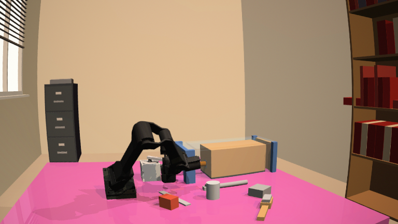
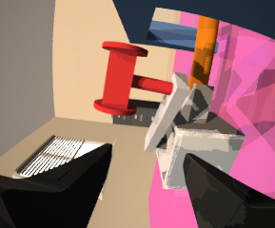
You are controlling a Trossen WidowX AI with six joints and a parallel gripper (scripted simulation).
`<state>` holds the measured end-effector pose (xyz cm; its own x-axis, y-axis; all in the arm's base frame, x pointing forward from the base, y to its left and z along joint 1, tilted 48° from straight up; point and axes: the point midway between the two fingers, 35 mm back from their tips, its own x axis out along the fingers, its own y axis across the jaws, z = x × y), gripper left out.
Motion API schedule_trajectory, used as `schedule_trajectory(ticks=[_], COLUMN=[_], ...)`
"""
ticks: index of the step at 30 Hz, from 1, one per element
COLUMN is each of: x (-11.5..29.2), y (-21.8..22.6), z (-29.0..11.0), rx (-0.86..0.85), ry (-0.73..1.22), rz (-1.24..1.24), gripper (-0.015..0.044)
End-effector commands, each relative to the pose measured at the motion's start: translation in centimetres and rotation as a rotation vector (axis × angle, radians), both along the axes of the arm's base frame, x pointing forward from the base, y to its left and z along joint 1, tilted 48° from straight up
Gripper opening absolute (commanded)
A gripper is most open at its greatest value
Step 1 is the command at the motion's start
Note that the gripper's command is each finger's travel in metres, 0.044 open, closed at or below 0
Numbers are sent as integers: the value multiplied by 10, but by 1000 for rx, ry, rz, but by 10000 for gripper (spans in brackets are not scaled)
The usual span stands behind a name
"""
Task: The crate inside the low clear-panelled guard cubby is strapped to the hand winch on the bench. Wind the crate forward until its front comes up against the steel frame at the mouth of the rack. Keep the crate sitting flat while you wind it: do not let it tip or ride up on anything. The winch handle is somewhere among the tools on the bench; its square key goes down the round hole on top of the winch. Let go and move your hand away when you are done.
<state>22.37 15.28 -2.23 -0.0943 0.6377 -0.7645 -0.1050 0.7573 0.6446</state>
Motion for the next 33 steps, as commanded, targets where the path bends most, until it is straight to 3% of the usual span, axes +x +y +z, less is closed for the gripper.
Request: schedule_trajectory(ticks=[1, 11, 31, 33], x=[2, -12, -12, -11], y=[3, 75, 73, 75], z=[5, 68, 65, 61], rx=[8, 5, 10, -32], ry=[-10, 1, 2, 33], rz=[4, 0, 8, -10], gripper=[240, 240, 240, 292])
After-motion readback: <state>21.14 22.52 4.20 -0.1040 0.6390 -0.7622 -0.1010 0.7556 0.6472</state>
